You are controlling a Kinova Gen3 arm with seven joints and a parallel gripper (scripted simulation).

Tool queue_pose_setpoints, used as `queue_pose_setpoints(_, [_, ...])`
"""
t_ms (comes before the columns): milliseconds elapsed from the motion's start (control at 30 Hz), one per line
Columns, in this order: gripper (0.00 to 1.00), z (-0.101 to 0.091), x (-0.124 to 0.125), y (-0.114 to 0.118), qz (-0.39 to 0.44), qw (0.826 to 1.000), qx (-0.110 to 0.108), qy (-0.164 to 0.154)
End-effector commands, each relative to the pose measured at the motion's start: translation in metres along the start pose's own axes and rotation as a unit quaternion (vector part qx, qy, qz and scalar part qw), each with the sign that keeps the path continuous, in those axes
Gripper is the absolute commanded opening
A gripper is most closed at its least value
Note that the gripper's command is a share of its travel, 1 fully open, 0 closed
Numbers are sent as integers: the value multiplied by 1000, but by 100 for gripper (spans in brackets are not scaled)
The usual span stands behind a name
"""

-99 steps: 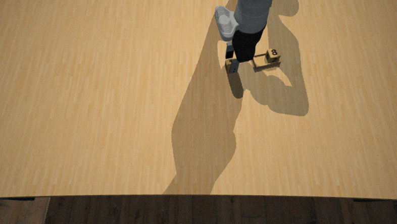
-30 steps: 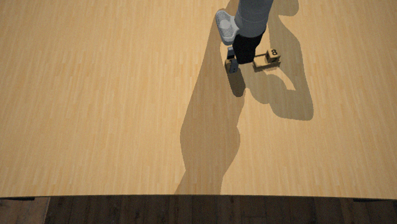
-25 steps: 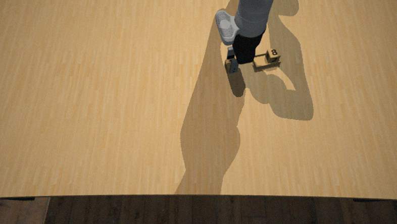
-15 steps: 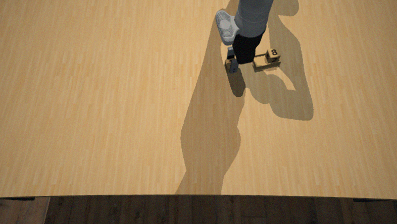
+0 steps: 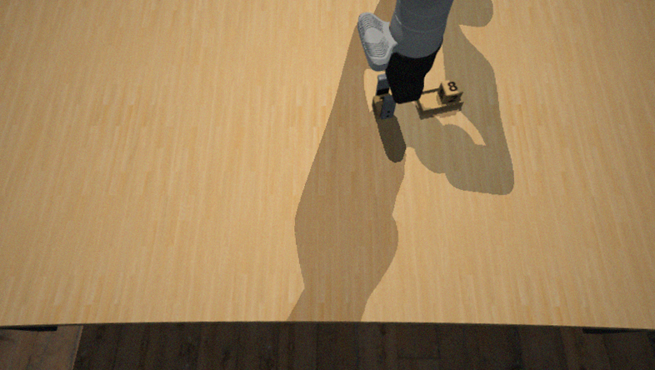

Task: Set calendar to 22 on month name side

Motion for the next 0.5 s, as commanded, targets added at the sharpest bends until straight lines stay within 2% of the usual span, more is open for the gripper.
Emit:
queue_pose_setpoints(0, [60, -12, 3, 0, 3, 1000, 1, 1])
queue_pose_setpoints(333, [60, -55, 4, -2, 4, 1000, 4, 2])
queue_pose_setpoints(400, [60, -55, 4, -2, 4, 1000, 4, 2])
queue_pose_setpoints(467, [60, -64, 4, -2, 4, 1000, 4, 2])
Point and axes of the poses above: the point where the finger pads meet when closed, its own z axis out along the fingers, its own y axis across the jaws, x = y × z, the point moved 1 cm from there along -z, back along the fingers, and after that the axes turned 15 degrees about z, right-handed, at the moved point
